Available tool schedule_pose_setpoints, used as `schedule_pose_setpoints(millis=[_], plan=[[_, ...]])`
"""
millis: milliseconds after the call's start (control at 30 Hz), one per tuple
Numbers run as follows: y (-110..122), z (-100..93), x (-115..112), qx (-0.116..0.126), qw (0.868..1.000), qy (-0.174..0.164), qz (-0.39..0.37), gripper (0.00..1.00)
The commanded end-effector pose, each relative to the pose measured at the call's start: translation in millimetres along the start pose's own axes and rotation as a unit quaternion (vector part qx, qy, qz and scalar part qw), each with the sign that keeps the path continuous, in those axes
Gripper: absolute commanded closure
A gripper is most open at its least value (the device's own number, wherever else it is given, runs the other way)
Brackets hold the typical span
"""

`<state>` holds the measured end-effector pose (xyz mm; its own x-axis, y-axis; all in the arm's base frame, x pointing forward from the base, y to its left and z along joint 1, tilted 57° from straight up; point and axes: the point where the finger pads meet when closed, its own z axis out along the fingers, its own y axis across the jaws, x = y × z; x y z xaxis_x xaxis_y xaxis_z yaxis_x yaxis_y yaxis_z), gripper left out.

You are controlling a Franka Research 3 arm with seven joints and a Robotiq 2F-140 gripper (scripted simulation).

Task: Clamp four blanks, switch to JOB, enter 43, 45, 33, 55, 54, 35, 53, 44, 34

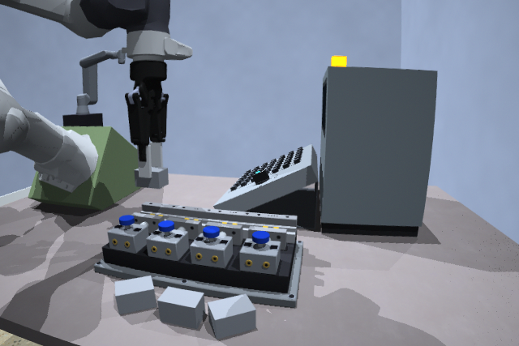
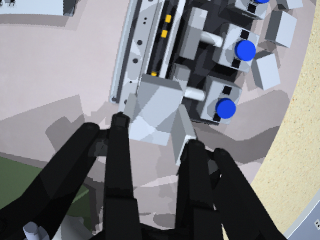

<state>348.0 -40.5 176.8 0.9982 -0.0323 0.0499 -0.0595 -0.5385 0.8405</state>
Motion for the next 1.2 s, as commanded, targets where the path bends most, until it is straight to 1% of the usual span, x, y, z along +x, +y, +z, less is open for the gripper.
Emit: schedule_pose_setpoints(millis=[0, 500, 567, 1000, 1167], plan=[[-2, 1.7, 3, 0.003, 1.000, 0.004, 0.003, 1.00], [-2, 26.8, 3, 0.003, 1.000, 0.004, 0.003, 1.00], [-2, 26.8, 3, 0.003, 1.000, 0.004, 0.003, 1.00], [-2, 45.9, 3, 0.003, 1.000, 0.004, 0.003, 1.00], [-2, 48.9, 3, 0.003, 1.000, 0.004, 0.003, 1.00]])
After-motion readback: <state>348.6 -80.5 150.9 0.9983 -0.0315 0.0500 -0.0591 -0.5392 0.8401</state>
